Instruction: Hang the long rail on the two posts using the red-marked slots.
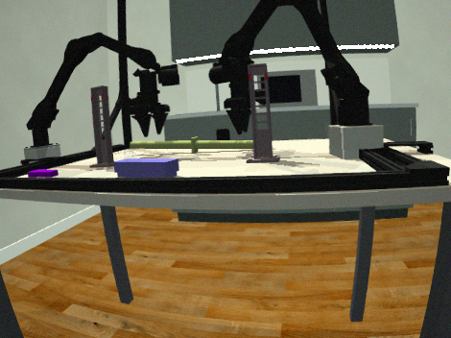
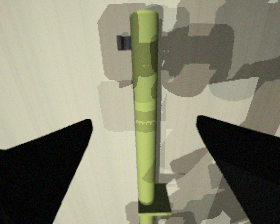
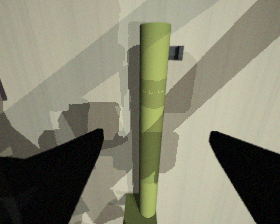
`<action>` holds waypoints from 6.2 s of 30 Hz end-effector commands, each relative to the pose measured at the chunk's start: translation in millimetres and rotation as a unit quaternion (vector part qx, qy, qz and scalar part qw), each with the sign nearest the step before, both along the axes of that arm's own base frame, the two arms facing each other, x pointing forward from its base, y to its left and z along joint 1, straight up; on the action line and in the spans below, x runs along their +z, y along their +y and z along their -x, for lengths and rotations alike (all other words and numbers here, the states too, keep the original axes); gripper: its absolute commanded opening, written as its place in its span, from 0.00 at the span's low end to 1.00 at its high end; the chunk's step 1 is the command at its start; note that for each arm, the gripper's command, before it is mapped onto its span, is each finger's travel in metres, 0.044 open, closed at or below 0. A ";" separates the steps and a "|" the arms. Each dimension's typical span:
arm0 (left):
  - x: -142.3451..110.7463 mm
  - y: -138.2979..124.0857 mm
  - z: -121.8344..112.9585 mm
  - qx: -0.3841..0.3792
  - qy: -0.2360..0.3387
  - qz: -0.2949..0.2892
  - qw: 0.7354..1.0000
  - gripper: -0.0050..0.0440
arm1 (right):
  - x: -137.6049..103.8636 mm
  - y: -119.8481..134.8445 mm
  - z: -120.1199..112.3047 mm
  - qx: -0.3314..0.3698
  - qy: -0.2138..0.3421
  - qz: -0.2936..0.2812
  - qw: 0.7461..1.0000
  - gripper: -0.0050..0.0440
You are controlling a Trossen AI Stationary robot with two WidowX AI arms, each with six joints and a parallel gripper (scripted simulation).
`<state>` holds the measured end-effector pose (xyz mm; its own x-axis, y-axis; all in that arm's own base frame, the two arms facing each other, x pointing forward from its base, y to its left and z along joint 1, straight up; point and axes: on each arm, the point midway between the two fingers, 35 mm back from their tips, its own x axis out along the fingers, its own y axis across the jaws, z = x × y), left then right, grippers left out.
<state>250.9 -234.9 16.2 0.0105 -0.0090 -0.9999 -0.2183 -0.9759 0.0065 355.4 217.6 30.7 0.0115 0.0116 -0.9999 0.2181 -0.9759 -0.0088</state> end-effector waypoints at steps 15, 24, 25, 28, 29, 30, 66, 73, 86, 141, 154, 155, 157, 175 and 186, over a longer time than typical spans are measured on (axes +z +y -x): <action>-29.3 3.1 3.6 -0.002 0.005 -0.005 1.000 1.00 | -27.2 -2.3 2.9 0.001 0.006 0.006 1.000 1.00; -40.3 4.3 4.8 -0.002 0.005 -0.005 1.000 1.00 | -36.7 -2.8 3.7 0.001 0.006 0.006 1.000 1.00; -41.1 4.4 4.9 -0.002 0.005 -0.005 1.000 1.00 | -37.4 -2.9 3.8 0.001 0.006 0.006 1.000 1.00; -41.3 4.4 4.9 -0.002 0.005 -0.005 1.000 1.00 | -37.6 -2.9 3.8 0.001 0.006 0.006 1.000 1.00; -41.3 4.4 4.9 -0.002 0.005 -0.005 1.000 1.00 | -37.6 -2.9 3.8 0.001 0.006 0.006 1.000 1.00; -41.3 4.4 4.9 -0.002 0.005 -0.005 1.000 1.00 | -37.6 -2.9 3.8 0.001 0.006 0.006 1.000 1.00; -41.3 4.4 4.9 -0.002 0.005 -0.005 1.000 0.22 | -37.6 -2.9 3.8 0.001 0.006 0.006 1.000 0.22; -36.5 3.0 1.1 -0.002 -0.002 -0.002 1.000 0.10 | -41.5 -3.7 5.9 0.001 0.013 0.007 1.000 0.10; 1.9 5.1 4.0 -0.002 0.006 -0.004 1.000 0.10 | -8.1 -4.1 2.4 0.001 0.005 0.005 1.000 0.10; 2.3 38.5 13.3 0.001 -0.031 -0.172 0.985 0.10 | -7.1 -32.0 -19.3 0.002 -0.031 0.173 0.984 0.10; 1.4 34.4 13.9 0.000 -0.045 -0.227 0.973 0.10 | -7.7 -27.9 -18.8 0.003 -0.045 0.228 0.973 0.10; 1.4 34.4 13.9 0.000 -0.045 -0.227 0.973 0.10 | -7.7 -27.9 -18.8 0.003 -0.045 0.228 0.973 0.10; 1.2 34.0 14.1 0.000 -0.046 -0.236 0.971 0.10 | -8.1 -27.4 -18.6 0.002 -0.046 0.237 0.970 0.10; -7.7 30.4 15.3 0.005 -0.070 -0.293 0.953 0.10 | -9.2 -23.1 -18.0 0.004 -0.051 0.298 0.953 0.10; -34.7 32.2 16.3 0.019 -0.104 -0.277 0.955 0.10 | -7.4 -22.1 -19.2 0.016 -0.013 0.296 0.955 0.10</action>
